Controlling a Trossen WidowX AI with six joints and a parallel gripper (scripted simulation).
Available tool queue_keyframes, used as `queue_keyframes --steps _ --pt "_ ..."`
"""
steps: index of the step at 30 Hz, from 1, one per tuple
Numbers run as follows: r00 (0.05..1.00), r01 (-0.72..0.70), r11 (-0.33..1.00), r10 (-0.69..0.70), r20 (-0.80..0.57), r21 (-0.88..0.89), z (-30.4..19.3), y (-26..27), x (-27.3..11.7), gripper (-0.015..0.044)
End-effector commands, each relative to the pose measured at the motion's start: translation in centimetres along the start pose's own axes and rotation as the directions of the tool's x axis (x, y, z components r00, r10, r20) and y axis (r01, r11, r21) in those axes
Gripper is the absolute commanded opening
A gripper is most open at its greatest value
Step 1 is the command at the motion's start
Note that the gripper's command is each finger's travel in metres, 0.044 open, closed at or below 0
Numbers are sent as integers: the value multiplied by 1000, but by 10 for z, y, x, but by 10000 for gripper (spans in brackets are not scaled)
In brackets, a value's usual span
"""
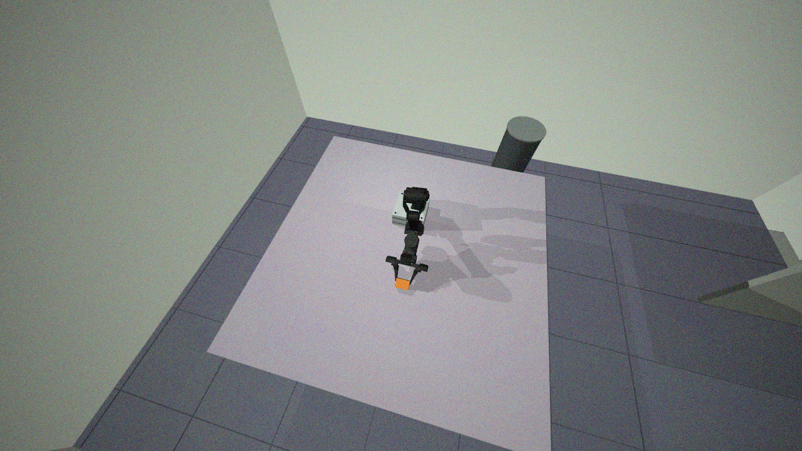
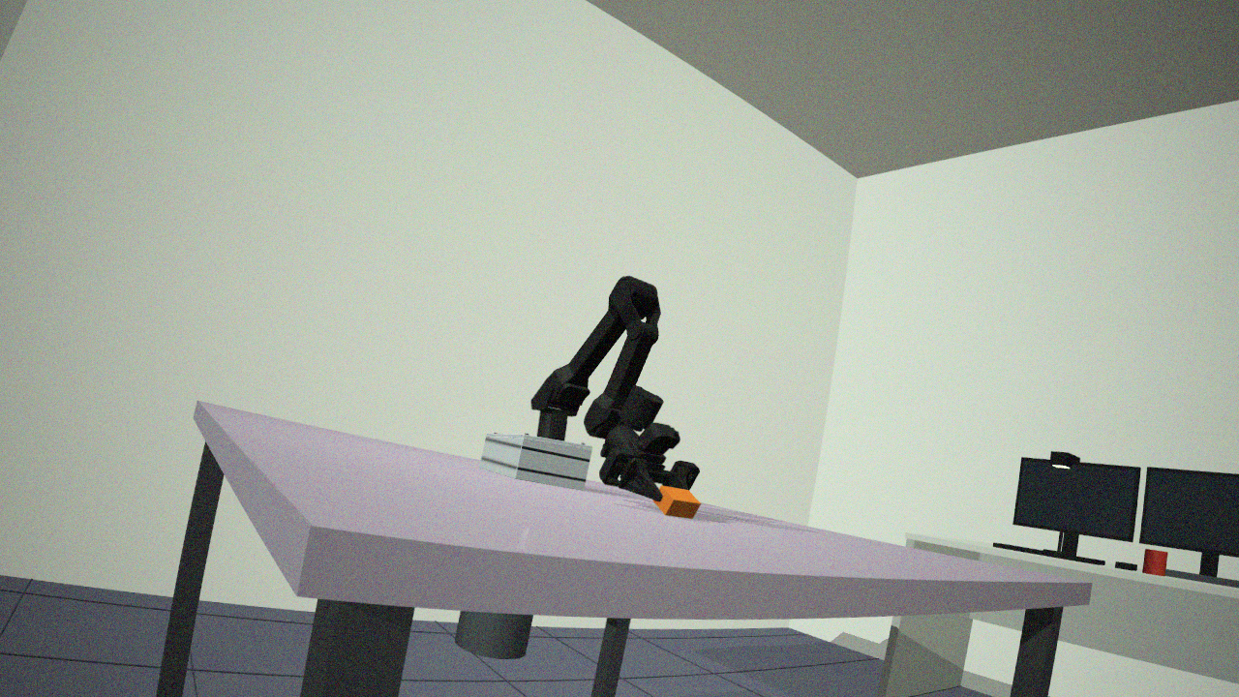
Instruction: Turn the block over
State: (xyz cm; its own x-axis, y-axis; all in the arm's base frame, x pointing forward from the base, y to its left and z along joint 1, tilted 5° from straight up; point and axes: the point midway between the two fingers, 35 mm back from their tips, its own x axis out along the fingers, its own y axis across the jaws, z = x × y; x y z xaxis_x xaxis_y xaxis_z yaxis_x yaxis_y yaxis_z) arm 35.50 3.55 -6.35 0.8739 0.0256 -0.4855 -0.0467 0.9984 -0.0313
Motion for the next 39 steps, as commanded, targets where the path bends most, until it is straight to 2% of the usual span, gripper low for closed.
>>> queue_keyframes --steps 1,15,32,39 --pt "1000 3 1000 -3 31 -5 4 0 -3 0" --pt "999 3 1000 -3 34 -5 4 0 -3 0" --pt "999 3 1000 -3 34 -5 4 0 -3 440" --pt "999 3 1000 -3 34 -5 4 0 -3 440"
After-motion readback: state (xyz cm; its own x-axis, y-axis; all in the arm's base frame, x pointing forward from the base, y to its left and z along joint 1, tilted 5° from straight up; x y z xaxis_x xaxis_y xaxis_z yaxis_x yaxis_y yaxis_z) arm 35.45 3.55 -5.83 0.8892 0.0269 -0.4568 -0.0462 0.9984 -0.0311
